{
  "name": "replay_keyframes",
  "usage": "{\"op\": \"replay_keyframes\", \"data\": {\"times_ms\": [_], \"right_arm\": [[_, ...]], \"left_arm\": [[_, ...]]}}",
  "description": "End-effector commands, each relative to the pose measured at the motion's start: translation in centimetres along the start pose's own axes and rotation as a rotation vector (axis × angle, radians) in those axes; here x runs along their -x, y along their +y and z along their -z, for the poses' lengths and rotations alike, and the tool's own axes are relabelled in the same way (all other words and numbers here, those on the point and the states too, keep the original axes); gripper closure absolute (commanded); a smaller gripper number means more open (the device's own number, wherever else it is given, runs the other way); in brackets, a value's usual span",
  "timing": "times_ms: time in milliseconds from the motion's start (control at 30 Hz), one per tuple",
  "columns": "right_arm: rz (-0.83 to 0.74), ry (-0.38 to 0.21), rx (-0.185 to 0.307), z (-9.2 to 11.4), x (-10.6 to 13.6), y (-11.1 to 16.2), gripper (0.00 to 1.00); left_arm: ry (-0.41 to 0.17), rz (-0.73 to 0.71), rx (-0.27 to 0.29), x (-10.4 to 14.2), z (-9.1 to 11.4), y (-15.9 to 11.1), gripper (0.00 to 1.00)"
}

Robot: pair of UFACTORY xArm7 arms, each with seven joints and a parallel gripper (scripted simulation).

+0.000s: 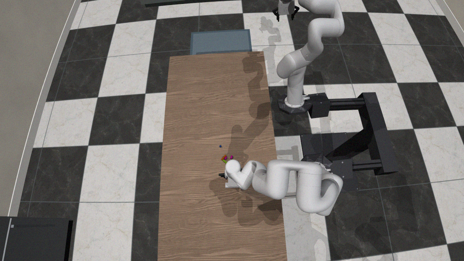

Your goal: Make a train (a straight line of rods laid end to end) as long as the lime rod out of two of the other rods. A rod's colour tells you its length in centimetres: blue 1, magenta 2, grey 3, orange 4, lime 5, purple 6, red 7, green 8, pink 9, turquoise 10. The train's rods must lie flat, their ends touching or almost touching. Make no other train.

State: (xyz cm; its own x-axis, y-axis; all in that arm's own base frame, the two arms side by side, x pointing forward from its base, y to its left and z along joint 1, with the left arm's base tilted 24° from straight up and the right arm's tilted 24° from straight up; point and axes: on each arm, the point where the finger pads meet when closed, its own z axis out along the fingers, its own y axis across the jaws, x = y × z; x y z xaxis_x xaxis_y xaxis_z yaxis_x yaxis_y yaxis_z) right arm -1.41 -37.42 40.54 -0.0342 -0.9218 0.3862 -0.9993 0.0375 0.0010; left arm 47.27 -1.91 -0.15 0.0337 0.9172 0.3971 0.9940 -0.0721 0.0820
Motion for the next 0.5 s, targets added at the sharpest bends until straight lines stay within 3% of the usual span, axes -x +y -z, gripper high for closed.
{"op": "replay_keyframes", "data": {"times_ms": [0,300,467], "right_arm": [[-0.001,0.005,-0.001,0.2,-0.1,0.0,0.00],[-0.001,0.005,-0.001,0.2,-0.1,0.0,0.00],[-0.001,0.005,-0.001,0.2,-0.1,0.0,0.00]], "left_arm": [[-0.002,0.000,0.005,0.1,0.2,0.2,0.00],[-0.001,-0.025,0.005,0.3,0.2,0.2,0.00],[0.004,-0.215,0.003,1.5,0.1,0.4,0.00]]}}
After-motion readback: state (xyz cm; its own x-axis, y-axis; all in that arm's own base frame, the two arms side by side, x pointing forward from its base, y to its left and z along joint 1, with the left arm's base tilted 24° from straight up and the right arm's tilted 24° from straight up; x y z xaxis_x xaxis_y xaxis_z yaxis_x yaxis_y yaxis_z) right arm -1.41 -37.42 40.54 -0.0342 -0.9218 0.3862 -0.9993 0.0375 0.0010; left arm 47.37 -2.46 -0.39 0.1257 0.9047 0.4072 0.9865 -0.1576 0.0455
